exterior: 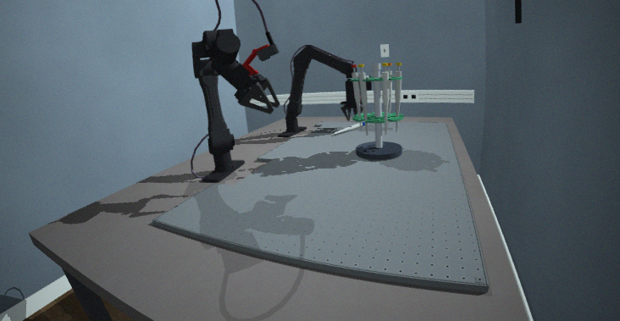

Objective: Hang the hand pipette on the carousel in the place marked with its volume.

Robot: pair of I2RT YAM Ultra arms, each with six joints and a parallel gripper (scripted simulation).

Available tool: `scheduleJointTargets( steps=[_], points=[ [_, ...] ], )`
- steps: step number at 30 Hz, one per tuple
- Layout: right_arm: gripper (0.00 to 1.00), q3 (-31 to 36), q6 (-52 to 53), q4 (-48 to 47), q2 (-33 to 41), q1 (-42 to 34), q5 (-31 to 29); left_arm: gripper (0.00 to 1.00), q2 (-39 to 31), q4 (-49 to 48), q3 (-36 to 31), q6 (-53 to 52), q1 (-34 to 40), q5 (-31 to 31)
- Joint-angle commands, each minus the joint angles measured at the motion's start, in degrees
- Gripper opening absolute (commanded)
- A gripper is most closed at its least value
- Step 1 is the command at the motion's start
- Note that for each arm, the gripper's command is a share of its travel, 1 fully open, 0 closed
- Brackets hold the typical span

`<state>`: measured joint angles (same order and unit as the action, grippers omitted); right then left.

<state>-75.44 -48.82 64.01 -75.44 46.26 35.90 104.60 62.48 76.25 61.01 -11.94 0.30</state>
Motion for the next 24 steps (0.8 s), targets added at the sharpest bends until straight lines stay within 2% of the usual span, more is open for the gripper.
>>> scheduleJointTargets(
  steps=[1, 24],
  points=[
    [1.00, -1.40, -0.28, -0.82, -0.01, 0.48, 1.21, 0.54, -1.15, -1.33, 1.35, 0.33, -0.42, -0.80],
    [1.00, -1.40, -0.28, -0.82, -0.01, 0.48, 1.21, 0.54, -0.45, -0.63, 0.38, 0.09, -0.10, -0.30]
  ],
)
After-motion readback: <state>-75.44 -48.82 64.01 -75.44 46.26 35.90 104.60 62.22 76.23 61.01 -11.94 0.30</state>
